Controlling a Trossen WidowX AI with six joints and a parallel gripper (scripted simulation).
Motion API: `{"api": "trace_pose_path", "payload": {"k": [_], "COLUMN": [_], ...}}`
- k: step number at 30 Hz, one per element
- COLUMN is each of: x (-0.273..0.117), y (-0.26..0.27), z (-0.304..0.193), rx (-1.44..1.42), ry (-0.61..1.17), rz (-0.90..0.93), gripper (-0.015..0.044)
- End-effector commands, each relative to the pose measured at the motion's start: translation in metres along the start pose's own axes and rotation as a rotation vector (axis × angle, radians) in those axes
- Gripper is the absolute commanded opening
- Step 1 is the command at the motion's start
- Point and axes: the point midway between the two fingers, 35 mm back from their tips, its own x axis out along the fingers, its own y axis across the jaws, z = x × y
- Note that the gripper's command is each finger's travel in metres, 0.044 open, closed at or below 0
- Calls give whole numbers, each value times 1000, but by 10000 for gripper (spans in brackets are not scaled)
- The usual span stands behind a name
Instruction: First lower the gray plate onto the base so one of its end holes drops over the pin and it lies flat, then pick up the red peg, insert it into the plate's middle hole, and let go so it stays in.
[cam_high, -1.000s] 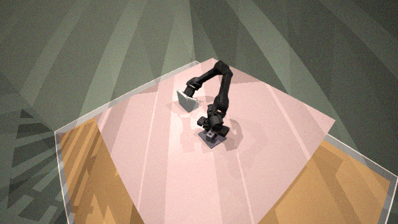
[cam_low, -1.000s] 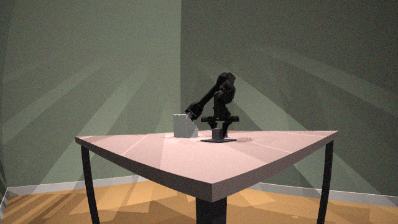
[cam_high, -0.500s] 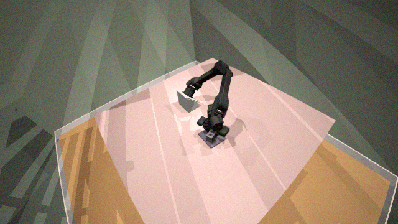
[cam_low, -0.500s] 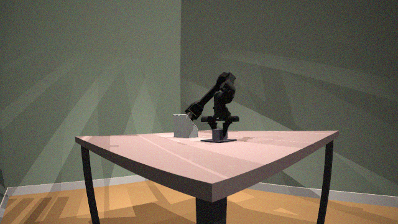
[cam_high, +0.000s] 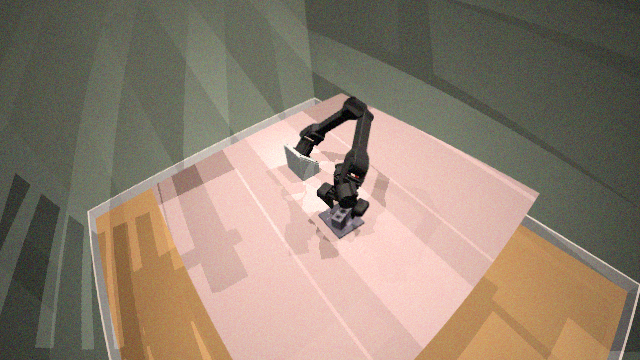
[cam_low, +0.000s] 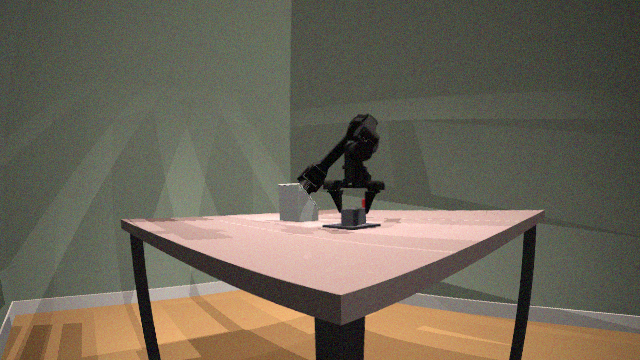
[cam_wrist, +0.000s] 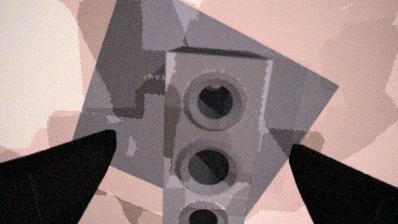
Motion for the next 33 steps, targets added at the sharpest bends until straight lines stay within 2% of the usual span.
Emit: {"api": "trace_pose_path", "payload": {"k": [1, 4, 12, 33], "x": [-57, -97, -101, -106], "y": [-2, 3, 1, 34], "z": [-6, -2, 1, 147], "rx": [-1, 1, 62, 1981], "ry": [26, 23, 22, 5], "rz": [-29, -31, -31, -56], "gripper": [440, 440, 440, 440]}}
